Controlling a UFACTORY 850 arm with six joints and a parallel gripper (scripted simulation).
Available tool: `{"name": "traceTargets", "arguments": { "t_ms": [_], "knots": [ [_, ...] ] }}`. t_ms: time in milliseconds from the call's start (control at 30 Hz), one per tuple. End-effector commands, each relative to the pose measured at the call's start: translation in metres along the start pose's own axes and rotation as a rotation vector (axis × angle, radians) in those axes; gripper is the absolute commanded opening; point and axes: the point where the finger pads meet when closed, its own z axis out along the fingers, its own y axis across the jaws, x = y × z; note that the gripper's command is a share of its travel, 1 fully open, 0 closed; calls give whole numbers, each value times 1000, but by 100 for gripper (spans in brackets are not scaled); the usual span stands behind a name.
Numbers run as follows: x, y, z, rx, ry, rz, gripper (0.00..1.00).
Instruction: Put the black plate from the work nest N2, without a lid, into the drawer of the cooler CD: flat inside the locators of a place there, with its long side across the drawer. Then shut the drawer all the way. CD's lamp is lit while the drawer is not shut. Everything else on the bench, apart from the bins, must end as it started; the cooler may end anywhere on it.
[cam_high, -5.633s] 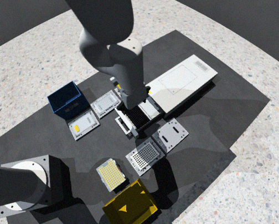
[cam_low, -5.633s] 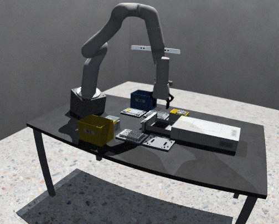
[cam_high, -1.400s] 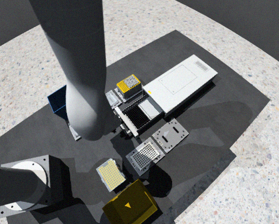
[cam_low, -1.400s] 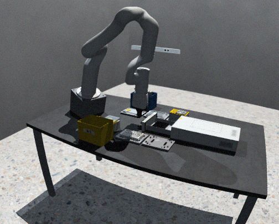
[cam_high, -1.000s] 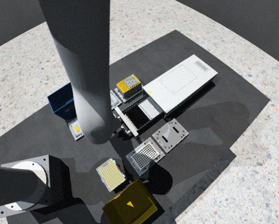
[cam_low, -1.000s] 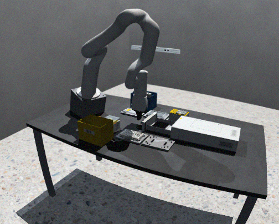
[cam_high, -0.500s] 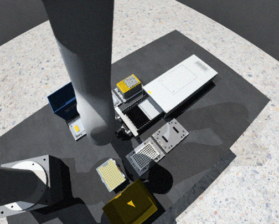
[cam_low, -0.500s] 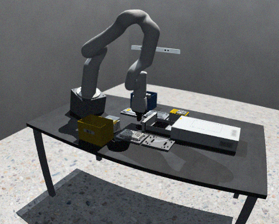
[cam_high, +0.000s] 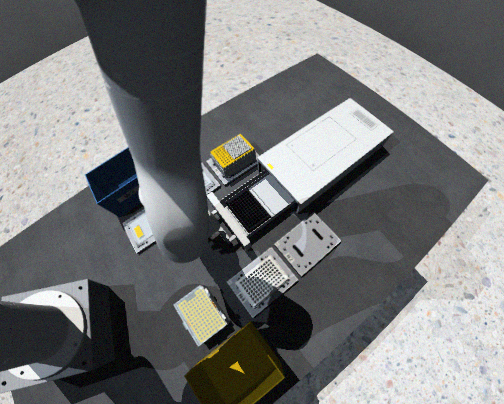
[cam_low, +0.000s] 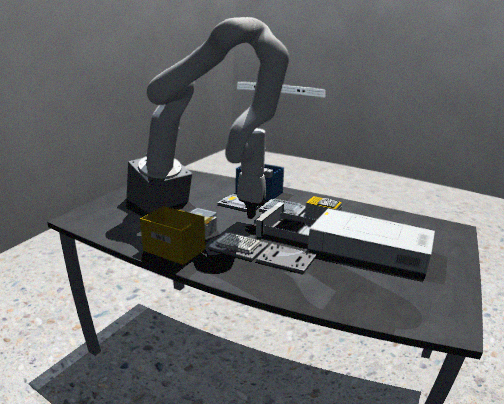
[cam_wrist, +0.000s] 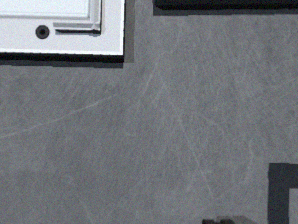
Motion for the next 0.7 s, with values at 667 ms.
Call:
{"name": "traceTargets", "arguments": {
  "t_ms": [667],
  "knots": [
    [0, 5, 0, -1, 0, 0, 0]
  ]
}}
